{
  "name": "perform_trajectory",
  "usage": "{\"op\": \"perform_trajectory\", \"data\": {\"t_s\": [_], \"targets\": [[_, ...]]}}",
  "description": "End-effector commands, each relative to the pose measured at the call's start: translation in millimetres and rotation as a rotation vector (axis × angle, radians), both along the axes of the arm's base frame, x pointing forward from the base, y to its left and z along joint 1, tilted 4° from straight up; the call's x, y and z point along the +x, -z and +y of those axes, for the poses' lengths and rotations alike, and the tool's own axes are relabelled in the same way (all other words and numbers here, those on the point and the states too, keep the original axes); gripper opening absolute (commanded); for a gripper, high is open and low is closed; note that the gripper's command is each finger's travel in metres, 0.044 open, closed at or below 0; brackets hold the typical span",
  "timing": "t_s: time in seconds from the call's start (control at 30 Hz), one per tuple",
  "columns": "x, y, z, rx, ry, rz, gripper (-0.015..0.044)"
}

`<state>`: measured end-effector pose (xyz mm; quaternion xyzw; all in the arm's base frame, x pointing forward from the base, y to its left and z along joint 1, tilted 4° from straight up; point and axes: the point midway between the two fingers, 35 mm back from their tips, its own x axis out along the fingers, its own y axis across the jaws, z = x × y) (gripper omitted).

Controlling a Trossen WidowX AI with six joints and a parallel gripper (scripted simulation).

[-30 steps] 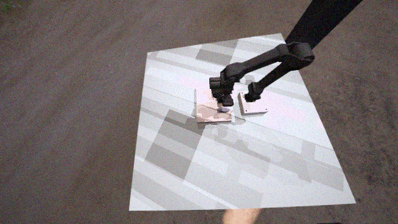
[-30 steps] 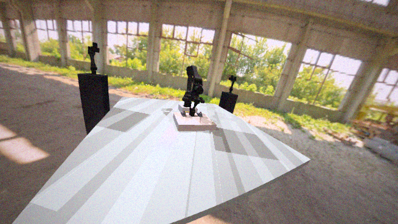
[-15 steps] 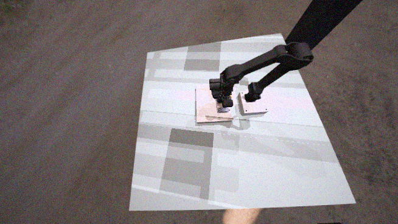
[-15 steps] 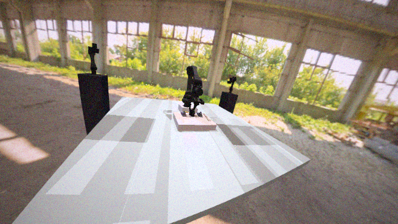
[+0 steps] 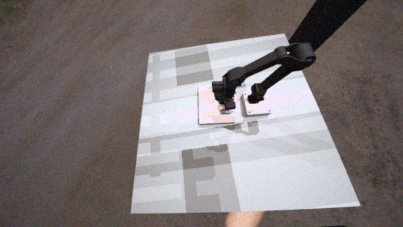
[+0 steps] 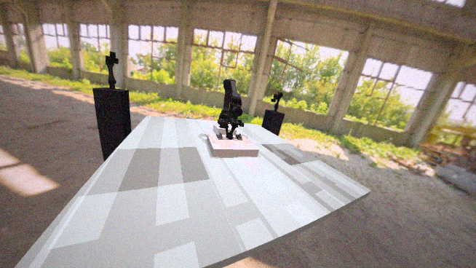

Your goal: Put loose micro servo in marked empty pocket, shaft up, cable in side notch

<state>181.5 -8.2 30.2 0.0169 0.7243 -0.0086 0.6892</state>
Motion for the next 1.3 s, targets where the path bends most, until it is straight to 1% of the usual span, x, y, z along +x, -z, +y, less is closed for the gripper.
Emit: {"op": "perform_trajectory", "data": {"t_s": [0.0,0.53,0.77,0.9,1.03,1.2,1.27], "targets": [[0.0,3.8,0.0,-0.001,0.001,0.0,0.0],[-0.7,16.5,0.1,-0.001,0.001,0.0,0.0],[-1.1,14.3,0.2,-0.001,0.001,0.0,0.0184],[-0.4,8.4,0.2,-0.001,0.001,0.0,0.0187],[-0.8,-18.8,0.1,-0.001,0.001,0.0,0.0187],[2.3,-20.8,0.1,-0.001,0.001,-0.001,0.0187],[6.6,-20.0,-0.1,-0.001,-0.001,-0.008,0.024]]}}
